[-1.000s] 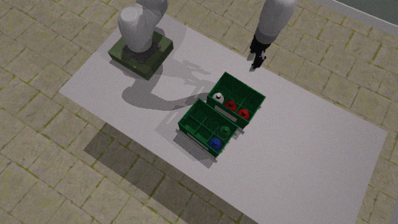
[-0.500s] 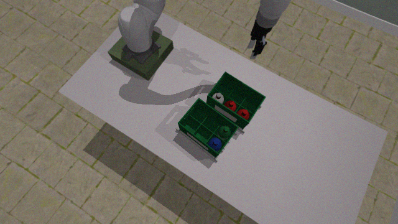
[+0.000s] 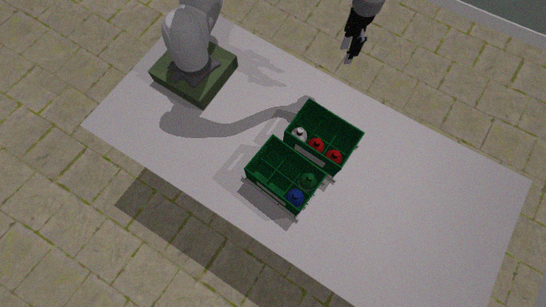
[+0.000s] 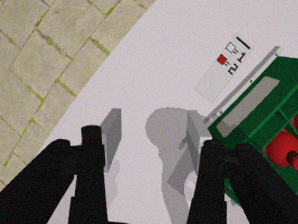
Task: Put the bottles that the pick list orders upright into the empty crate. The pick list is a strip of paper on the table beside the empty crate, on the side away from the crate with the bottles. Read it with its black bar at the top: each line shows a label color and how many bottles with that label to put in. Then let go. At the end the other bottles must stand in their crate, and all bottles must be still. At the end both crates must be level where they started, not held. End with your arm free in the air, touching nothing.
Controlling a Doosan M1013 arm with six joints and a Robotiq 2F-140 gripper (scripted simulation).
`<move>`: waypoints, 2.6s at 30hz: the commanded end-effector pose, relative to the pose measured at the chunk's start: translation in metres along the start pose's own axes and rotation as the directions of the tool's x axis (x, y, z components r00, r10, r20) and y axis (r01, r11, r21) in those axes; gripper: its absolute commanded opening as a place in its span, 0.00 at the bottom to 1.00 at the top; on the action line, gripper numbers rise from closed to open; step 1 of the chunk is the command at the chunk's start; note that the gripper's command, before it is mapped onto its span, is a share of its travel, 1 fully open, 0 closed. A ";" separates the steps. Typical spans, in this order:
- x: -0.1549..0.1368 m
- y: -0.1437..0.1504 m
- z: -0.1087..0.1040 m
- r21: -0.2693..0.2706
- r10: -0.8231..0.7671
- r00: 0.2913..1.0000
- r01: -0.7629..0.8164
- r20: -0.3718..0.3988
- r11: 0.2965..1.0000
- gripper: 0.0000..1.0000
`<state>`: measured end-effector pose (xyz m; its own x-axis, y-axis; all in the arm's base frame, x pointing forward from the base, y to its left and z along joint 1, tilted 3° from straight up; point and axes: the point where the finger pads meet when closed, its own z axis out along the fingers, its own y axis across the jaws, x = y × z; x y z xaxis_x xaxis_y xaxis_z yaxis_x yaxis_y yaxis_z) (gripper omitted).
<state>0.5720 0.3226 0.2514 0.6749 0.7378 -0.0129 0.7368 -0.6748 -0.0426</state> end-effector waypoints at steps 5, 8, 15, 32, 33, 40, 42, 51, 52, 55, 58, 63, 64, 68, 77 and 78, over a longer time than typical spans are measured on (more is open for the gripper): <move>0.006 -0.042 -0.012 0.005 0.004 1.000 -0.004 -0.001 1.000 0.38; 0.007 -0.047 -0.014 0.005 0.004 1.000 -0.004 -0.001 1.000 0.38; 0.013 -0.080 -0.024 0.005 0.004 1.000 -0.004 -0.001 1.000 0.38; 0.017 -0.101 -0.029 0.005 0.004 1.000 -0.004 -0.001 1.000 0.38; 0.017 -0.101 -0.029 0.005 0.004 1.000 -0.004 -0.001 1.000 0.38; 0.017 -0.101 -0.029 0.005 0.004 1.000 -0.004 -0.001 1.000 0.38; 0.017 -0.101 -0.029 0.005 0.004 1.000 -0.004 -0.001 1.000 0.38; 0.017 -0.101 -0.029 0.005 0.004 1.000 -0.004 -0.001 1.000 0.38; 0.017 -0.101 -0.029 0.005 0.004 1.000 -0.004 -0.001 1.000 0.38; 0.017 -0.101 -0.029 0.005 0.004 1.000 -0.004 -0.001 1.000 0.38; 0.017 -0.101 -0.029 0.005 0.004 1.000 -0.004 -0.001 1.000 0.38; 0.017 -0.101 -0.029 0.005 0.004 1.000 -0.004 -0.001 1.000 0.38; 0.017 -0.101 -0.029 0.005 0.004 1.000 -0.004 -0.001 1.000 0.38; 0.017 -0.101 -0.029 0.005 0.004 1.000 -0.004 -0.001 1.000 0.38; 0.017 -0.101 -0.029 0.005 0.004 1.000 -0.004 -0.001 1.000 0.38; 0.017 -0.101 -0.029 0.005 0.004 1.000 -0.004 -0.001 1.000 0.38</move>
<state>0.5119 0.3992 0.2809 0.6753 0.7374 -0.0166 0.7363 -0.6753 -0.0437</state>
